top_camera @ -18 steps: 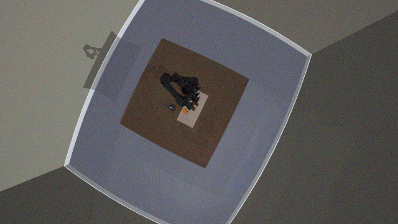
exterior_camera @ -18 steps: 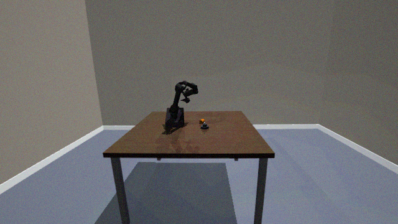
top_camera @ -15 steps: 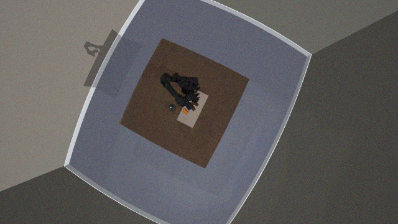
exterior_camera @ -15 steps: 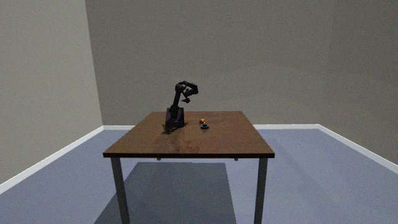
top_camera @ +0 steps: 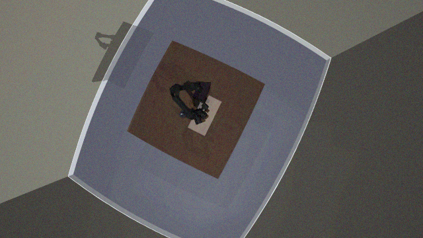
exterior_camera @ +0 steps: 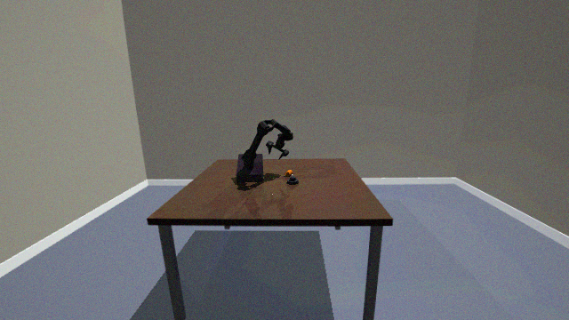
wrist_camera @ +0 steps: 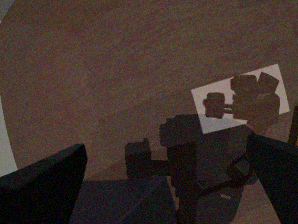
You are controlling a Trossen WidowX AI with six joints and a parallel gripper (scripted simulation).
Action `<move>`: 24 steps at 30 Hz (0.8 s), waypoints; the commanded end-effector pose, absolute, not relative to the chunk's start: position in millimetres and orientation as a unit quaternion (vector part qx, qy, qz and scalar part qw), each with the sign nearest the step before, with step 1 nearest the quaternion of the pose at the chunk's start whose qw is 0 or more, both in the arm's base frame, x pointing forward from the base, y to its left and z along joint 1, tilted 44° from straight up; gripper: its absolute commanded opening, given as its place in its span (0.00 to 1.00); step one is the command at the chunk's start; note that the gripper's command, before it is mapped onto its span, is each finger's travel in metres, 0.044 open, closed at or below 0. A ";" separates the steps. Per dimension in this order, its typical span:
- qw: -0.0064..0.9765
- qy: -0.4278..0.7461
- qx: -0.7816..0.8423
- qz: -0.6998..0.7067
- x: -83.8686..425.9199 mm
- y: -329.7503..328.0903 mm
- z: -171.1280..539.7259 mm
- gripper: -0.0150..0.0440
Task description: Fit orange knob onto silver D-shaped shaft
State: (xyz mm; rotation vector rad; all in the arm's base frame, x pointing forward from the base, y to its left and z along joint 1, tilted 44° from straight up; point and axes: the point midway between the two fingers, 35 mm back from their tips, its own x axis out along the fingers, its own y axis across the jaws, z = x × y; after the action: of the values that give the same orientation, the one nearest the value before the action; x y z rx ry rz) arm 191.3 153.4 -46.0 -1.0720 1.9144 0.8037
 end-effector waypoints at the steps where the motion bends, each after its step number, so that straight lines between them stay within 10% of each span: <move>1: 0.416 0.704 -0.535 0.214 258.9 111.6 -58.8 1.00; 24: 0.417 0.674 -0.592 0.145 300.3 68.6 -75.1 1.00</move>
State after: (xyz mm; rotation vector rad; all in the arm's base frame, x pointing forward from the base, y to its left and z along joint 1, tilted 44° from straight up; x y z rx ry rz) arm 302.9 76.7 -67.5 -1.4727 1.6796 0.3612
